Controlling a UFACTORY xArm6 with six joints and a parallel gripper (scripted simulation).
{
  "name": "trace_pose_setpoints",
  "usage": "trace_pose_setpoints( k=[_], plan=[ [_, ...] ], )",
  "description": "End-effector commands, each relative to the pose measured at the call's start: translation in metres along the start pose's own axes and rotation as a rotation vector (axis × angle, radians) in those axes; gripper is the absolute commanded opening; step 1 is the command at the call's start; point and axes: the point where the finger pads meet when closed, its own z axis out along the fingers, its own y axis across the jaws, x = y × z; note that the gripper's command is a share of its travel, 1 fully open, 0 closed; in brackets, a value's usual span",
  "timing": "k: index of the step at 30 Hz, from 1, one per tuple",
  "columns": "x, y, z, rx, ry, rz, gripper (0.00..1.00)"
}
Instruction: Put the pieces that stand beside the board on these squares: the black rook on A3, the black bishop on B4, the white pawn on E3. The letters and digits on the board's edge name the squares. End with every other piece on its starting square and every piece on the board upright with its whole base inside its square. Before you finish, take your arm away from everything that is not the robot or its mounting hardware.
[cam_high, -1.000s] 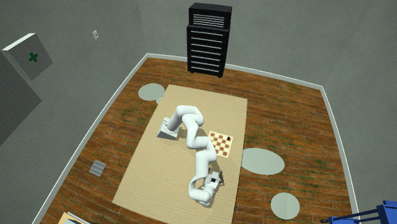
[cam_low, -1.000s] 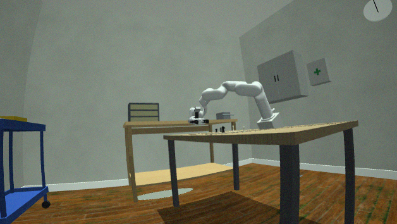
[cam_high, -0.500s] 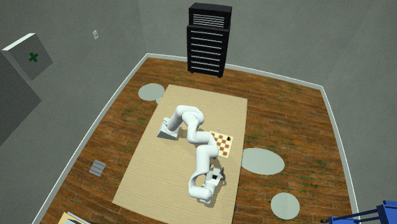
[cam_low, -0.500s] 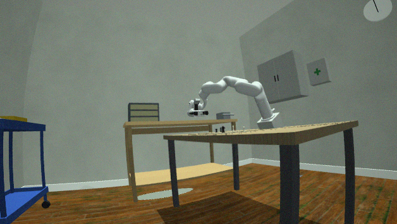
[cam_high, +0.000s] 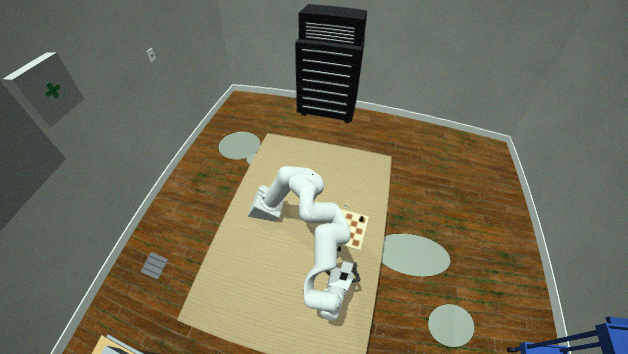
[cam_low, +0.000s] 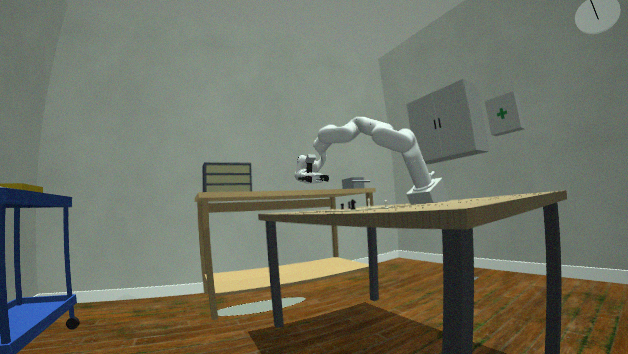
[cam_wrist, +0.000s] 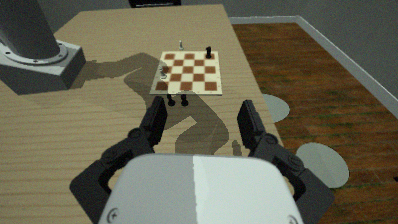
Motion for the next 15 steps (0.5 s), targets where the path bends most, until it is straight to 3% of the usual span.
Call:
trace_pose_setpoints(
  k=[1, 2, 3, 6, 9, 11, 12, 14, 15],
  plan=[
    [-0.001, 0.019, 0.025, 0.021, -0.158, 0.003, 1.0],
    [-0.001, 0.019, 0.025, 0.021, -0.158, 0.003, 1.0],
    [-0.002, 0.022, 0.034, 0.034, -0.212, 0.001, 1.0],
    [-0.002, 0.022, 0.034, 0.034, -0.212, 0.001, 1.0],
    [-0.004, 0.026, 0.053, 0.067, -0.335, -0.012, 1.0],
    [-0.004, 0.026, 0.053, 0.067, -0.335, -0.012, 1.0],
    [-0.004, 0.025, 0.062, 0.087, -0.402, -0.024, 1.0],
    [-0.004, 0.025, 0.062, 0.087, -0.402, -0.024, 1.0],
    [-0.004, 0.024, 0.072, 0.109, -0.472, -0.04, 1.0]
  ],
)
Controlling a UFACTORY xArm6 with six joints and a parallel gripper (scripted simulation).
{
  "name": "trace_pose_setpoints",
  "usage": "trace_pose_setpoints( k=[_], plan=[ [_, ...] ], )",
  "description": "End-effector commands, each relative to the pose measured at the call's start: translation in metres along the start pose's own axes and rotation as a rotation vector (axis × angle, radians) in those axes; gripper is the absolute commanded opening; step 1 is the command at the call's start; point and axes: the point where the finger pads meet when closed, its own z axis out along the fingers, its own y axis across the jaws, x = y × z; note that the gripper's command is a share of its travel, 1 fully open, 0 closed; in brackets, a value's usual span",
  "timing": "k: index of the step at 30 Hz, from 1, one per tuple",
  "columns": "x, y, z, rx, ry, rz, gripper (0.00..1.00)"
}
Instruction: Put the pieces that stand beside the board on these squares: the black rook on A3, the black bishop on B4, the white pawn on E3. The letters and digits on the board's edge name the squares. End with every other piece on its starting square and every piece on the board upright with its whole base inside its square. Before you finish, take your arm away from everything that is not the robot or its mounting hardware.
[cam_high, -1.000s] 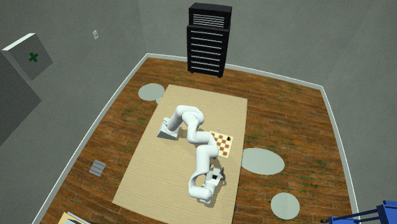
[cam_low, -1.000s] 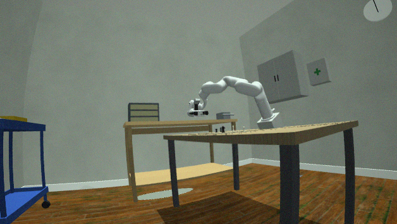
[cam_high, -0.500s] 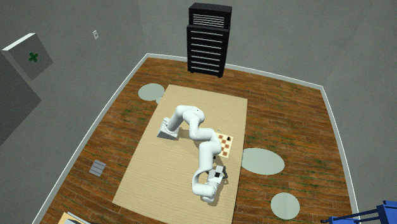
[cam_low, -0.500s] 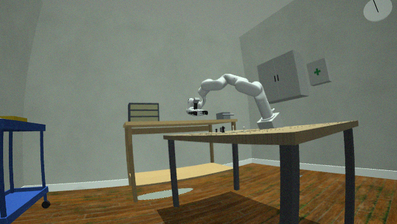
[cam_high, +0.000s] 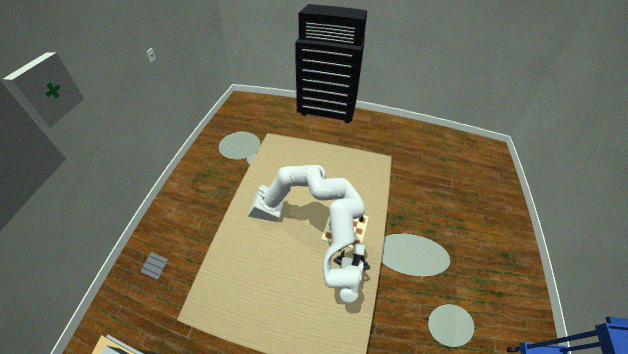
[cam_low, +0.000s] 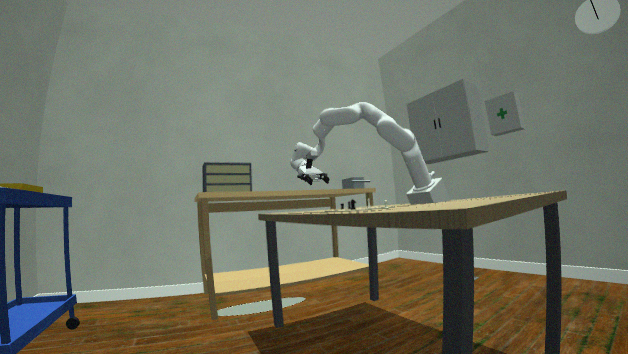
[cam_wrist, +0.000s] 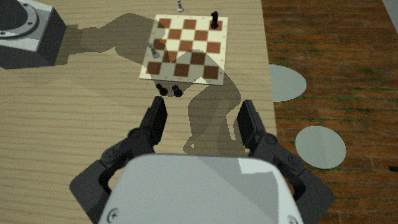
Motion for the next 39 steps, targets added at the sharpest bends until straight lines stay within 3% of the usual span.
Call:
trace_pose_setpoints(
  k=[1, 2, 3, 5, 6, 8, 9, 12, 13, 15, 16, 18, 19, 21, 22, 25, 28, 30, 33, 35, 39],
  plan=[
    [0.005, 0.003, 0.017, 0.014, -0.159, -0.022, 1.0],
    [0.005, 0.003, 0.017, 0.014, -0.159, -0.022, 1.0],
    [0.008, 0.001, 0.025, 0.036, -0.232, -0.043, 1.0],
    [0.008, 0.001, 0.025, 0.036, -0.232, -0.043, 1.0],
    [0.012, -0.003, 0.033, 0.059, -0.306, -0.068, 1.0],
    [0.012, -0.003, 0.033, 0.059, -0.306, -0.068, 1.0],
    [0.015, -0.008, 0.039, 0.082, -0.381, -0.098, 1.0],
    [0.015, -0.008, 0.039, 0.082, -0.381, -0.098, 1.0],
    [0.018, -0.013, 0.045, 0.105, -0.454, -0.131, 1.0],
    [0.018, -0.013, 0.045, 0.105, -0.454, -0.131, 1.0],
    [0.021, -0.019, 0.05, 0.127, -0.526, -0.169, 1.0],
    [0.021, -0.019, 0.05, 0.127, -0.526, -0.169, 1.0],
    [0.024, -0.025, 0.054, 0.149, -0.595, -0.209, 1.0],
    [0.024, -0.025, 0.054, 0.149, -0.595, -0.209, 1.0],
    [0.027, -0.031, 0.058, 0.169, -0.66, -0.25, 1.0],
    [0.027, -0.031, 0.058, 0.169, -0.66, -0.25, 1.0],
    [0.032, -0.043, 0.062, 0.203, -0.778, -0.335, 1.0],
    [0.032, -0.043, 0.062, 0.203, -0.778, -0.335, 1.0],
    [0.036, -0.052, 0.066, 0.23, -0.874, -0.414, 1.0],
    [0.036, -0.052, 0.066, 0.23, -0.874, -0.414, 1.0],
    [0.041, -0.062, 0.069, 0.255, -0.975, -0.507, 1.0]
  ],
)
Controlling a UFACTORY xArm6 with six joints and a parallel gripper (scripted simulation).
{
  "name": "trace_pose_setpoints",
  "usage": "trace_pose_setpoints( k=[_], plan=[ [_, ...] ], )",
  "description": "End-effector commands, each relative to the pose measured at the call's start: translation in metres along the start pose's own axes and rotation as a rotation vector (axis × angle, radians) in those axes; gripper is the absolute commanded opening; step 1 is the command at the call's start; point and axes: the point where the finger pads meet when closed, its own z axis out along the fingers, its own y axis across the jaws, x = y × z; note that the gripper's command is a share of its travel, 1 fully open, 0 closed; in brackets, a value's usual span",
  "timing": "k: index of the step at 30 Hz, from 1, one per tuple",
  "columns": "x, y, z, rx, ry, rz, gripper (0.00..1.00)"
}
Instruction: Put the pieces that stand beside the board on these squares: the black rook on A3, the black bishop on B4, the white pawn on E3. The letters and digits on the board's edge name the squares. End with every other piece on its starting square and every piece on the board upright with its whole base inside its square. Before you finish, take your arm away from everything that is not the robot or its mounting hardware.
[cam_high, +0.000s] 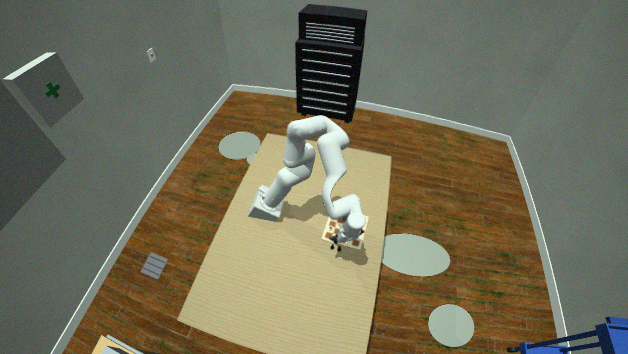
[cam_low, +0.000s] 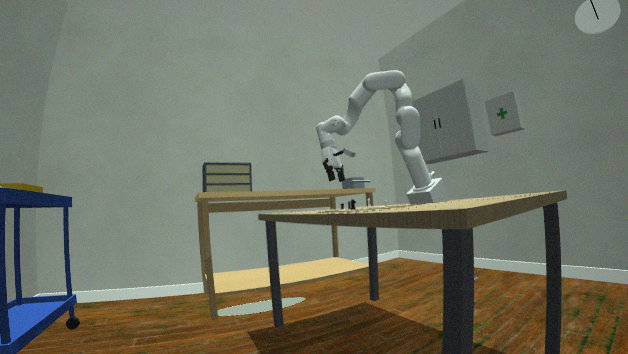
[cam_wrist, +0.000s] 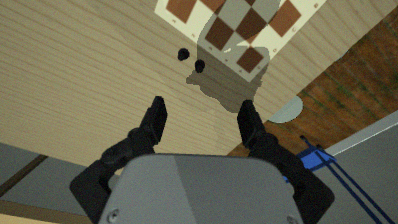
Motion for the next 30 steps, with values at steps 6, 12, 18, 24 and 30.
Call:
trace_pose_setpoints(
  k=[6, 12, 18, 24, 30],
  plan=[
    [0.0129, -0.0075, -0.0029, 0.006, -0.19, -0.122, 1.0],
    [0.0142, -0.0082, -0.0031, 0.007, -0.205, -0.135, 1.0],
    [0.0142, -0.0082, -0.0031, 0.007, -0.205, -0.135, 1.0],
    [0.0142, -0.0082, -0.0031, 0.007, -0.205, -0.135, 1.0],
    [0.0141, -0.0082, -0.0026, 0.008, -0.205, -0.153, 1.0]
  ],
)
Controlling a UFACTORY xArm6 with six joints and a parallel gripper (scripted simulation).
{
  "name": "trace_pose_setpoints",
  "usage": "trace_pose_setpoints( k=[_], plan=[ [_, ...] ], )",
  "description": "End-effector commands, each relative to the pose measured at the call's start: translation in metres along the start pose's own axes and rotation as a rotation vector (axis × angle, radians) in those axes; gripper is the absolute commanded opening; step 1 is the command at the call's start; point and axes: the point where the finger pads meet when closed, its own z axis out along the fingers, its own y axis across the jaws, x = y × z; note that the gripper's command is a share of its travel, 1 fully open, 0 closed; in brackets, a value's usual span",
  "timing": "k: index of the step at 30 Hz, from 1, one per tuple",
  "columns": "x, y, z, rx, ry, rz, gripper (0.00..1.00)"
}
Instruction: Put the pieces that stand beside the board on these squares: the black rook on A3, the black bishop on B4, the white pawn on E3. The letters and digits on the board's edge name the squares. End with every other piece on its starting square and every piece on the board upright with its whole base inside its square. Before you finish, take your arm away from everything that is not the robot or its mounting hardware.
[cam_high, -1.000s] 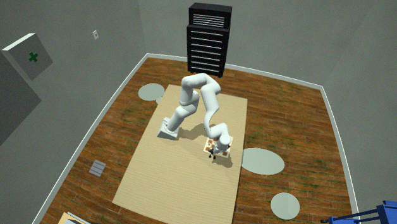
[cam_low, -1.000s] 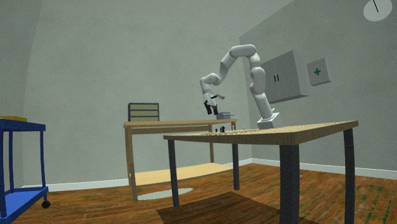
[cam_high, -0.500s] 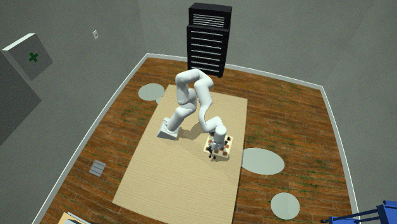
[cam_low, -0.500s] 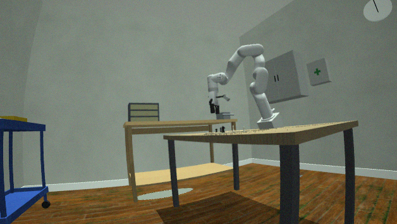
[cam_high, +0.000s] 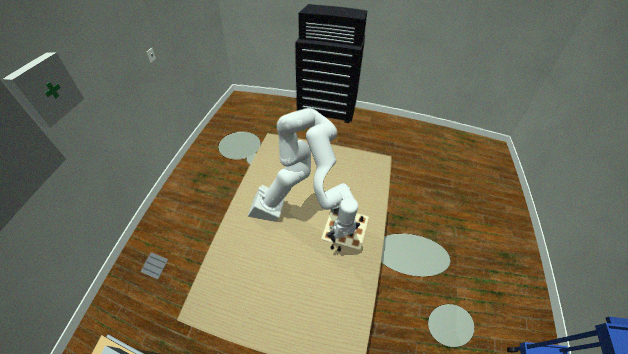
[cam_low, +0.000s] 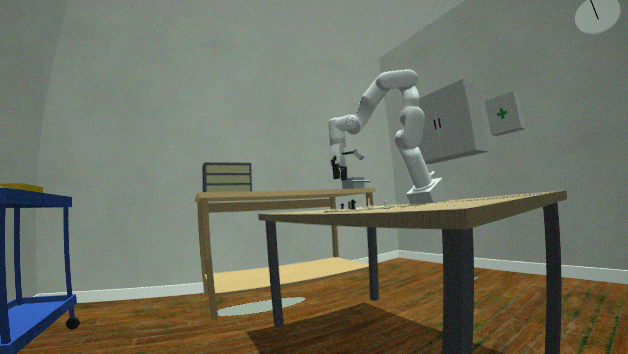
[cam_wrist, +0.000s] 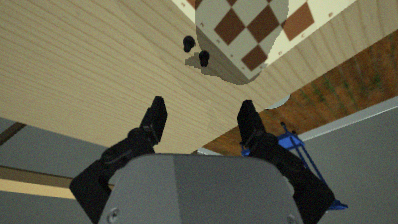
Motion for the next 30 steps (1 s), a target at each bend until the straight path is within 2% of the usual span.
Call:
trace_pose_setpoints(
  k=[1, 5, 7, 12, 22, 24, 25, 30],
  plan=[
    [-0.001, 0.001, 0.0, -0.002, -0.003, -0.032, 1.0],
    [-0.001, 0.001, 0.003, -0.002, -0.003, -0.161, 1.0],
    [-0.001, 0.001, 0.003, -0.002, -0.003, -0.161, 1.0],
    [-0.001, 0.002, 0.012, -0.002, -0.003, -0.457, 1.0],
    [0.0, 0.003, 0.034, 0.024, -0.003, -0.886, 1.0],
    [0.0, 0.003, 0.034, 0.024, -0.003, -0.886, 1.0],
    [0.0, 0.003, 0.036, 0.027, -0.002, -1.016, 1.0],
    [0.0, 0.003, 0.042, 0.035, 0.0, -1.21, 1.0]
  ],
)
